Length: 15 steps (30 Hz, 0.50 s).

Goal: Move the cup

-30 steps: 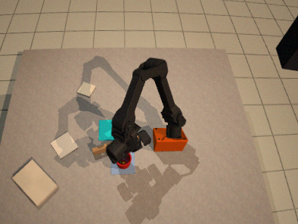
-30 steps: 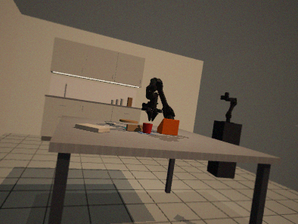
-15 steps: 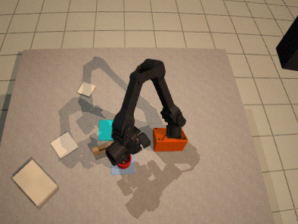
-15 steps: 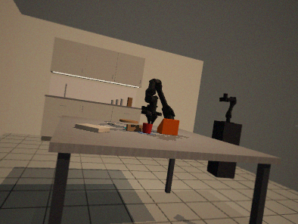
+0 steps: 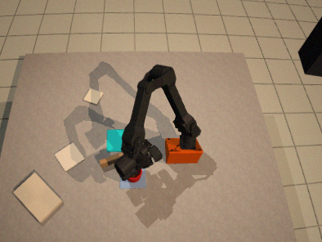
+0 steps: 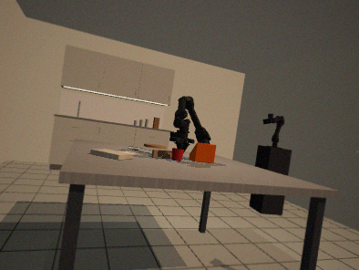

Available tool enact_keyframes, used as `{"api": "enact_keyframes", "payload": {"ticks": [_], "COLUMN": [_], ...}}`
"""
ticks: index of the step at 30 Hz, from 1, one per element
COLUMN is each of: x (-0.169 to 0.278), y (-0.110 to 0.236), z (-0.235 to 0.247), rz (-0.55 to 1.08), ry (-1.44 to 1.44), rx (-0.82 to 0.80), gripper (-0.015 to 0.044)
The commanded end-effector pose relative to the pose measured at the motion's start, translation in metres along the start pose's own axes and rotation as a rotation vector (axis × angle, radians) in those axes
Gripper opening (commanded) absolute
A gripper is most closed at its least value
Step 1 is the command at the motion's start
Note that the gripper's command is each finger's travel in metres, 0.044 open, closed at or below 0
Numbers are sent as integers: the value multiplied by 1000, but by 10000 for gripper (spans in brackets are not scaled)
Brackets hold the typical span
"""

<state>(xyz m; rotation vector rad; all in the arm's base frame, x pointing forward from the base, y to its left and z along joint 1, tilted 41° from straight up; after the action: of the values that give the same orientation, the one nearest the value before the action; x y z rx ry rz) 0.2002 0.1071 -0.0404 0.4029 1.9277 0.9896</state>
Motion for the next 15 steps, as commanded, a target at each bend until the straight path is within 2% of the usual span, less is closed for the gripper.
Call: {"api": "enact_keyframes", "payload": {"ticks": [1,6,9,15], "x": [-1,-1,0,0], "y": [-7,-8,-6,-6], "z": [-2,-2,-1,-1], "rz": [-6,-6,-1,-1], "ry": [4,4,1,1], "rx": [6,6,4,4], "gripper": [148,148,69,29]}}
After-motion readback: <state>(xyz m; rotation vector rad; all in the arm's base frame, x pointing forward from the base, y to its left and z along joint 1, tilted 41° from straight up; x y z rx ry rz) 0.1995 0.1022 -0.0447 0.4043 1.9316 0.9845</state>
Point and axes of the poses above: the point midway between the two fingers, 35 mm back from their tips, its own y axis back along the fingers, its own z axis across the jaws, x = y × z, the point moved 3 cm from there along y, back along the fingers, and after that the axes turned 4 degrees about -y, right-handed, at the moved point
